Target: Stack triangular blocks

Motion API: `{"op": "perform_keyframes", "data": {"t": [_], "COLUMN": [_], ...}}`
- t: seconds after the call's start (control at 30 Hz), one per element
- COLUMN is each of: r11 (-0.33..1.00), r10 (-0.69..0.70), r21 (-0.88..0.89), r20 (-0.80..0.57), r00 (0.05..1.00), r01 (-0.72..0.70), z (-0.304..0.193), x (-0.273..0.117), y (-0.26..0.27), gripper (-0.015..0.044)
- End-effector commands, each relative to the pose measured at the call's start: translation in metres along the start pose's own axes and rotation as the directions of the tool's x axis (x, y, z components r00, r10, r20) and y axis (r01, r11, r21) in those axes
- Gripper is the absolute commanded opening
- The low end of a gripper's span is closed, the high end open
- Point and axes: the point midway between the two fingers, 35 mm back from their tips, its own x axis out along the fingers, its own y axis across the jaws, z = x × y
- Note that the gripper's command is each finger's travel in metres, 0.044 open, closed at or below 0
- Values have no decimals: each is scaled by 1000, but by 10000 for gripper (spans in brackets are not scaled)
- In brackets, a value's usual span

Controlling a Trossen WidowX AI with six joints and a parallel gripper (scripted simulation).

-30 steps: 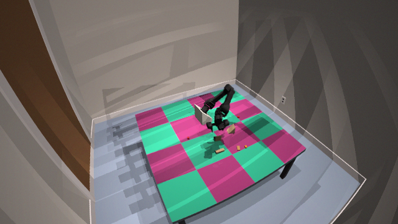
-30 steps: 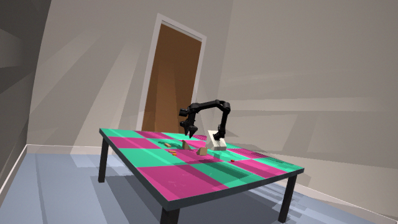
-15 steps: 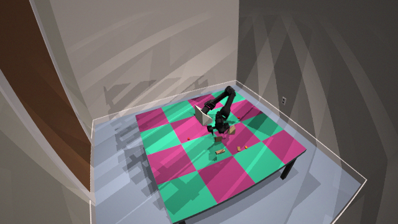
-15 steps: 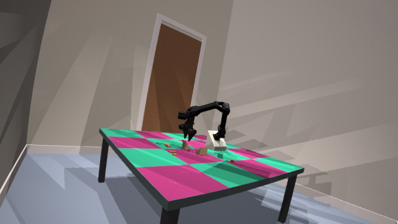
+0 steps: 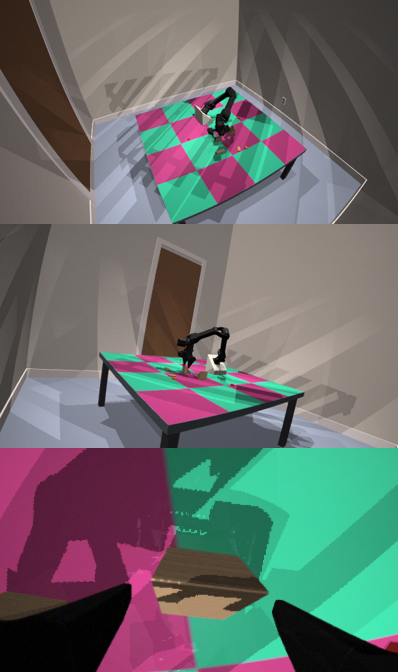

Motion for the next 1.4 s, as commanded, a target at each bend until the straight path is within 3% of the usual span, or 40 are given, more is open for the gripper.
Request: {"op": "perform_keyframes", "data": {"t": [0.0, 0.67, 0.83, 1.17, 1.37], "r11": [1000, 1000, 1000, 1000, 1000], "r10": [6, 12, 12, 12, 11], "r21": [13, 12, 12, 12, 11], "r20": [-10, -13, -13, -13, -12], "r00": [1000, 1000, 1000, 1000, 1000], "r01": [-5, -12, -12, -12, -11], "z": [-2, -3, -3, -3, -3], "x": [9, 39, 39, 39, 34], "y": [-1, 3, 3, 3, 3], "gripper": [440, 440, 309, 242, 85]}}
